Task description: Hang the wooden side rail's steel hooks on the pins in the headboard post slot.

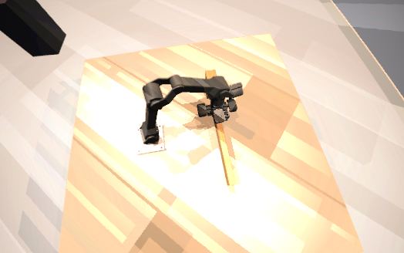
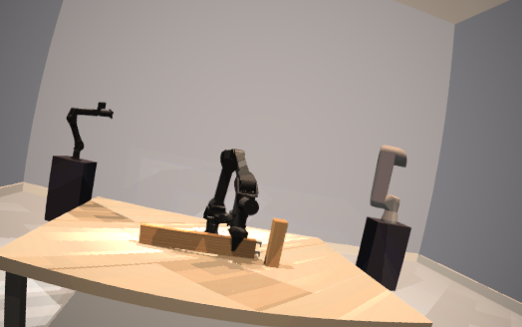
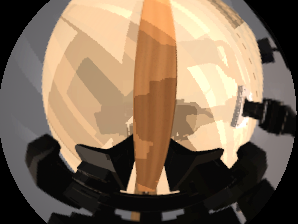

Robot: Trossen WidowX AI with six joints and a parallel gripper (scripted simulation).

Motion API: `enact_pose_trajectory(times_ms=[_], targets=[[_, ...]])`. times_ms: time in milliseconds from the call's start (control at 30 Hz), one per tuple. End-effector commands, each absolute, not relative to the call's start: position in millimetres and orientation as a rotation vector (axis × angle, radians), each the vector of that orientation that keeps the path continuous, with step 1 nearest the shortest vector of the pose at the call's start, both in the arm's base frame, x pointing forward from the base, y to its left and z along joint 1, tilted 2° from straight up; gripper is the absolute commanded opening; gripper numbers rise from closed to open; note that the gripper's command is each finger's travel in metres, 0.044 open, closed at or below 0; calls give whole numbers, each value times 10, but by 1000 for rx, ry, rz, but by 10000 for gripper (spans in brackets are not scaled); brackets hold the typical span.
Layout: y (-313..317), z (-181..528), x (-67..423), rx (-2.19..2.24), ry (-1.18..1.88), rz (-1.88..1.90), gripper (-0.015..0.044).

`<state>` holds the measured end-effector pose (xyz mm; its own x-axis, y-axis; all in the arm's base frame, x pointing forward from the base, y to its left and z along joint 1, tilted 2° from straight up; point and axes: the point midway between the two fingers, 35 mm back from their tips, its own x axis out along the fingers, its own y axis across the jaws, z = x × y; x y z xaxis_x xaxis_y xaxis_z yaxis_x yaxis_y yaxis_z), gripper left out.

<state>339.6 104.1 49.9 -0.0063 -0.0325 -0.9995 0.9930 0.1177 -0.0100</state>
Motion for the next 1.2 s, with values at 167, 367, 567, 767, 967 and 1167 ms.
enact_pose_trajectory(times_ms=[167, 367, 567, 767, 967, 1167], targets=[[1066, 536, 3416, 1108, 1242, -1138, 0], [1071, 538, 3420, 1108, 1242, -1138, 0], [1079, 532, 3426, 1108, 1242, -1138, 0], [1085, 529, 3426, 1108, 1242, -1138, 0], [1091, 532, 3420, 1108, 1242, -1138, 0], [1098, 537, 3420, 1108, 1242, -1138, 0]])
